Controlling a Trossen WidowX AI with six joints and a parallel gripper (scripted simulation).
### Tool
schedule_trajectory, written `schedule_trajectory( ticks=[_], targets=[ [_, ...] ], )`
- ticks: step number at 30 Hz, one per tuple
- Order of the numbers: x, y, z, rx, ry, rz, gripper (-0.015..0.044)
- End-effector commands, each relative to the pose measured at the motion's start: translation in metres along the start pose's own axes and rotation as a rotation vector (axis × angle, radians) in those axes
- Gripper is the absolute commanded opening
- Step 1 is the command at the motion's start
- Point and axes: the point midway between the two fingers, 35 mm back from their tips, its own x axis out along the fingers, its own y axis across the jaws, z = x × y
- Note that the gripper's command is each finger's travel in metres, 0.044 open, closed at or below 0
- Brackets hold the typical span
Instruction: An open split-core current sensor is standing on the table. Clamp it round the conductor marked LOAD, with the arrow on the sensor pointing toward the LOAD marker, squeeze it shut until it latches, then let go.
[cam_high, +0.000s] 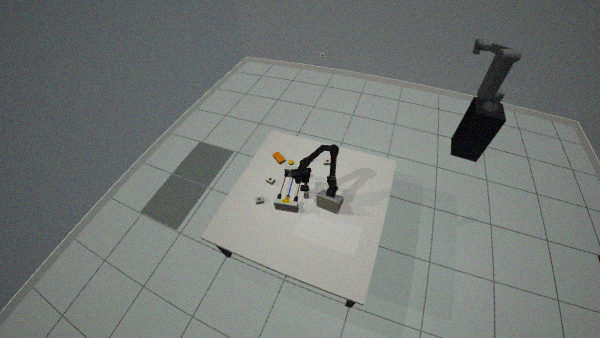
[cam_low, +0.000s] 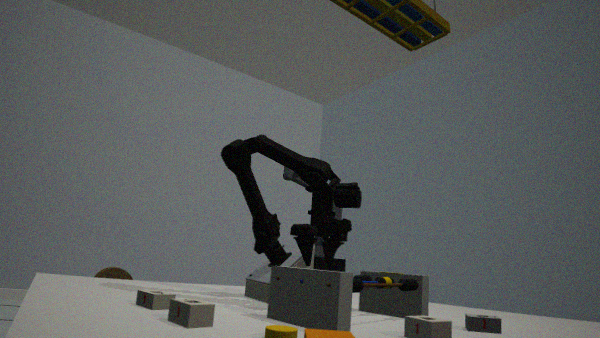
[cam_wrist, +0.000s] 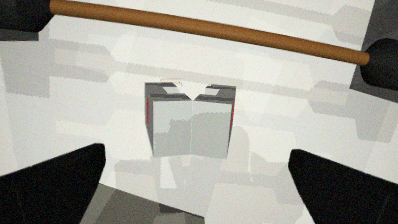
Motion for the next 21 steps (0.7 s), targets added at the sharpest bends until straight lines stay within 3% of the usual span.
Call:
schedule_trajectory(
  ticks=[1, 21],
  targets=[
    [0.007, -0.001, -0.001, -0.006, 0.006, -0.003, 0.044],
    [0.04, -0.001, -0.002, -0.006, 0.006, -0.005, 0.044]
  ],
)
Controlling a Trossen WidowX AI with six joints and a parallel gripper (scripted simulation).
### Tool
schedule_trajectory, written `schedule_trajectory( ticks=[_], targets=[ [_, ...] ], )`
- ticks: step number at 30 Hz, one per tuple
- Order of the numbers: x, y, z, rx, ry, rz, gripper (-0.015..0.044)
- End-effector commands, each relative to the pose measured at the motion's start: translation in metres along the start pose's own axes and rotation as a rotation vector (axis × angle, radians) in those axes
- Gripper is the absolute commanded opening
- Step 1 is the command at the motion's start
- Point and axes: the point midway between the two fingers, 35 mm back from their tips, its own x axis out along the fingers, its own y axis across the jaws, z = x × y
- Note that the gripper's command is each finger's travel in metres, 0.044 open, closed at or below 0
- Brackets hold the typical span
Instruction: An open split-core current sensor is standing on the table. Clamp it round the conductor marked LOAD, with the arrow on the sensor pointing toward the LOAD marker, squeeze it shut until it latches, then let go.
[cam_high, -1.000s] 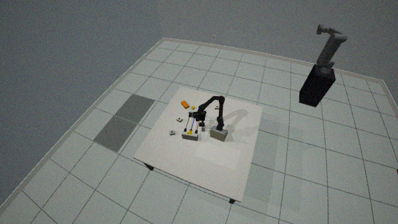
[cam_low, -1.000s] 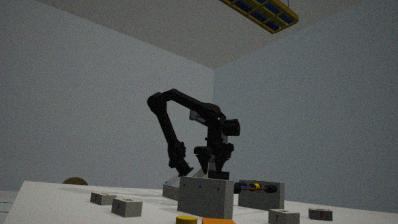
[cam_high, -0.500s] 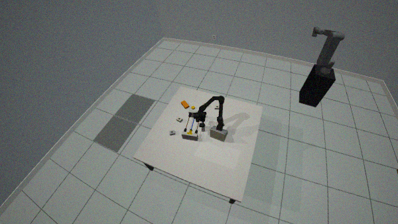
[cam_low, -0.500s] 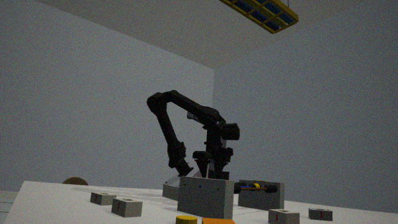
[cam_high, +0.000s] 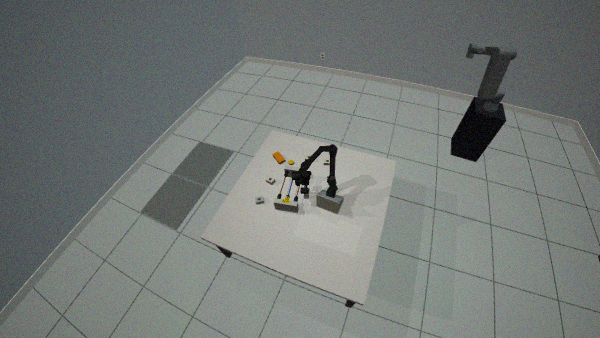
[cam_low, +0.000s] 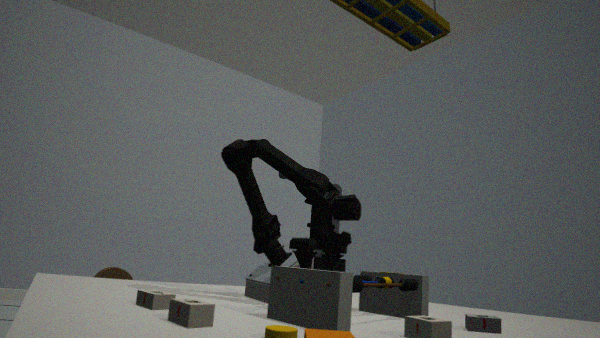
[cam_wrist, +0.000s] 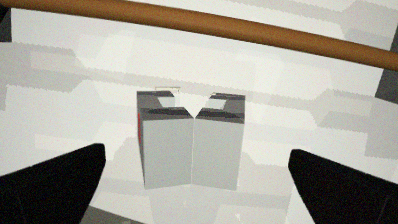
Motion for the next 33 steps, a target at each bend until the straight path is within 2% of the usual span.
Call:
schedule_trajectory(
  ticks=[1, 10, 15, 28, 33],
  targets=[
    [0.007, -0.001, -0.002, -0.006, 0.006, -0.004, 0.044],
    [0.019, -0.001, -0.004, -0.006, 0.007, -0.006, 0.044],
    [0.016, -0.001, -0.002, 0.0, 0.003, -0.003, 0.0309],
    [0.016, -0.001, -0.002, 0.0, 0.003, -0.003, 0.0222],
    [0.003, 0.0, 0.001, -0.001, 0.001, 0.001, 0.0091]
  ],
)
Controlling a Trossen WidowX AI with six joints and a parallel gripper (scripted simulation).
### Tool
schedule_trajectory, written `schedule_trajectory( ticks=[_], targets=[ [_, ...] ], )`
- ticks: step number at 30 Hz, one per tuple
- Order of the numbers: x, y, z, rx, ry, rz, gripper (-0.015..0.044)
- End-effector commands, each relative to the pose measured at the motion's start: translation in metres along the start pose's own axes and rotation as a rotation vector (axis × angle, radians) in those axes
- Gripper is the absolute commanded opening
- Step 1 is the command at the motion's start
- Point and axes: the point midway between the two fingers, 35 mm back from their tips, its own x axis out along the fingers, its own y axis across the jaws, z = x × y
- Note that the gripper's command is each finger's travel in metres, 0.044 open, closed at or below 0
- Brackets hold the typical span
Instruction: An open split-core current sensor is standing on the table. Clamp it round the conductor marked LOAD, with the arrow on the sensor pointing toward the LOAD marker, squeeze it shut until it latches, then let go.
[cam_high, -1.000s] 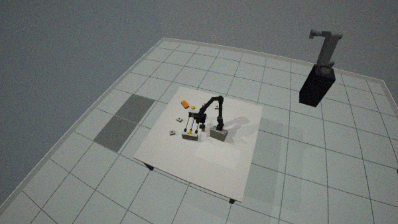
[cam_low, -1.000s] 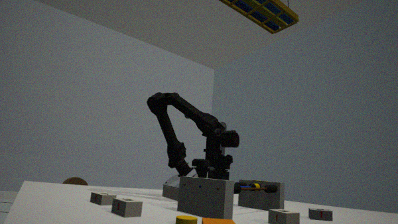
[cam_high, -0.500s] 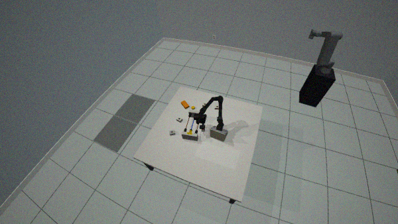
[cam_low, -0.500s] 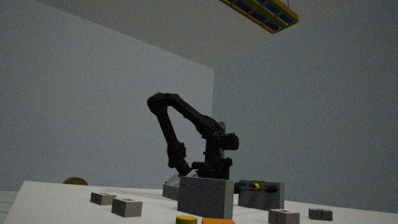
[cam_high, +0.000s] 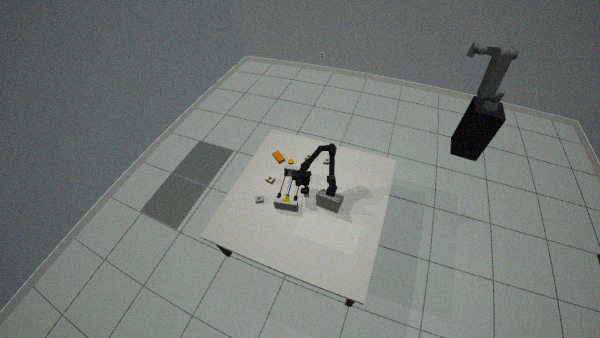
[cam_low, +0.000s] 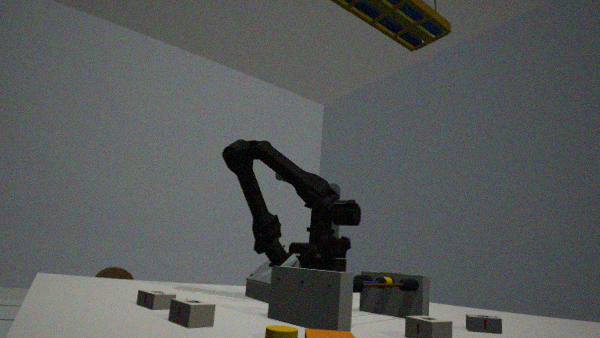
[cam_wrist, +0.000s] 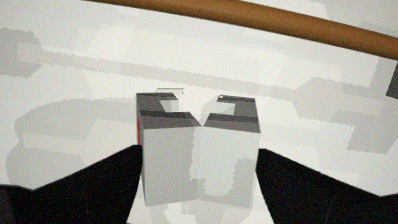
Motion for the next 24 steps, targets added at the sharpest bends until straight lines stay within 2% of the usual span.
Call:
schedule_trajectory(
  ticks=[1, 4, 17, 24],
  targets=[
    [-0.014, 0.001, 0.006, 0.005, -0.013, 0.006, 0.0065],
    [-0.031, 0.002, 0.007, 0.004, -0.013, 0.008, 0.0],
    [-0.105, 0.001, 0.0, 0.0, -0.007, 0.004, 0.0],
    [-0.11, 0.001, 0.004, -0.05, -0.007, 0.003, 0.0]
  ],
)
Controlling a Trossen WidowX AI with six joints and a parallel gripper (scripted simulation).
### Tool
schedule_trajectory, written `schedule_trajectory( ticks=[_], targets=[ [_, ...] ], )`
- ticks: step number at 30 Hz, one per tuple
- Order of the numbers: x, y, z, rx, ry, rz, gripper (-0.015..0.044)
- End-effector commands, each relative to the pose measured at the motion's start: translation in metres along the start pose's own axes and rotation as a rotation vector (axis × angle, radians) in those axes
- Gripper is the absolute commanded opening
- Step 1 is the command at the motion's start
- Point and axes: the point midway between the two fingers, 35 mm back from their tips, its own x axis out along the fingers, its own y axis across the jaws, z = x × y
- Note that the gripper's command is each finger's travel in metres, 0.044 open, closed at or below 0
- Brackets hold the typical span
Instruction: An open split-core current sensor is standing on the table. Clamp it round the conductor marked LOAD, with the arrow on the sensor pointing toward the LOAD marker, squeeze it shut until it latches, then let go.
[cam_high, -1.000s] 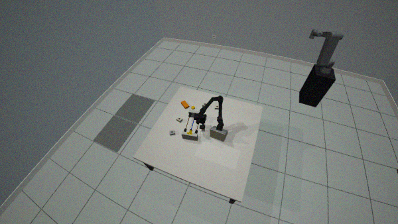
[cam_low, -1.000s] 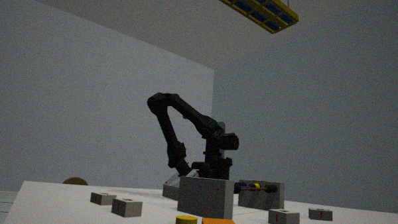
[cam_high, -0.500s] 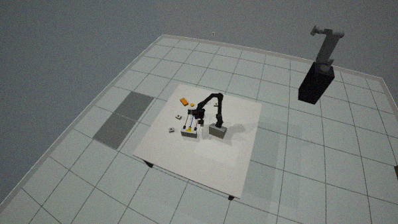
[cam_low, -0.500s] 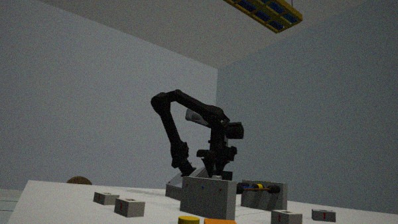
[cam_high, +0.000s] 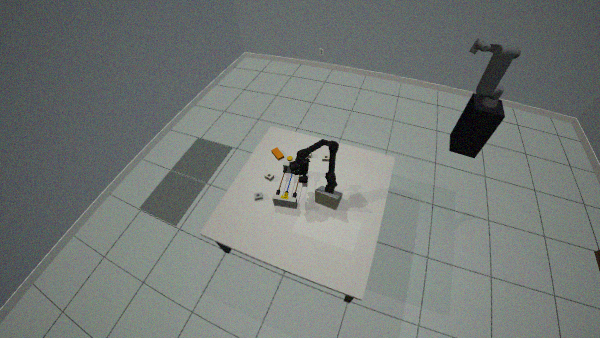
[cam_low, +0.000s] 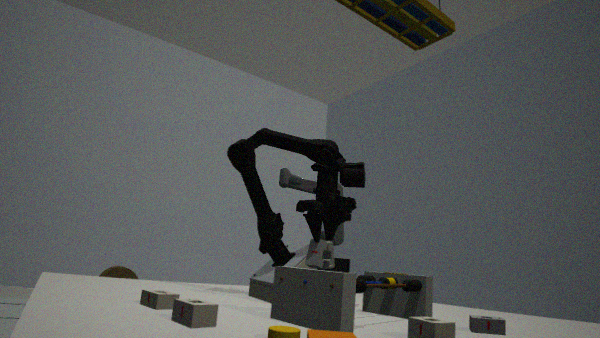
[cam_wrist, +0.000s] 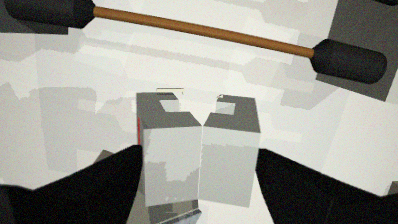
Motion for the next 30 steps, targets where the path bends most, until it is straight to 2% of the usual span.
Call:
schedule_trajectory(
  ticks=[1, 30],
  targets=[
    [-0.003, 0.0, 0.005, -0.055, -0.002, 0.004, 0.0],
    [-0.004, -0.01, 0.084, -0.939, -0.009, 0.001, 0.0]
  ],
)
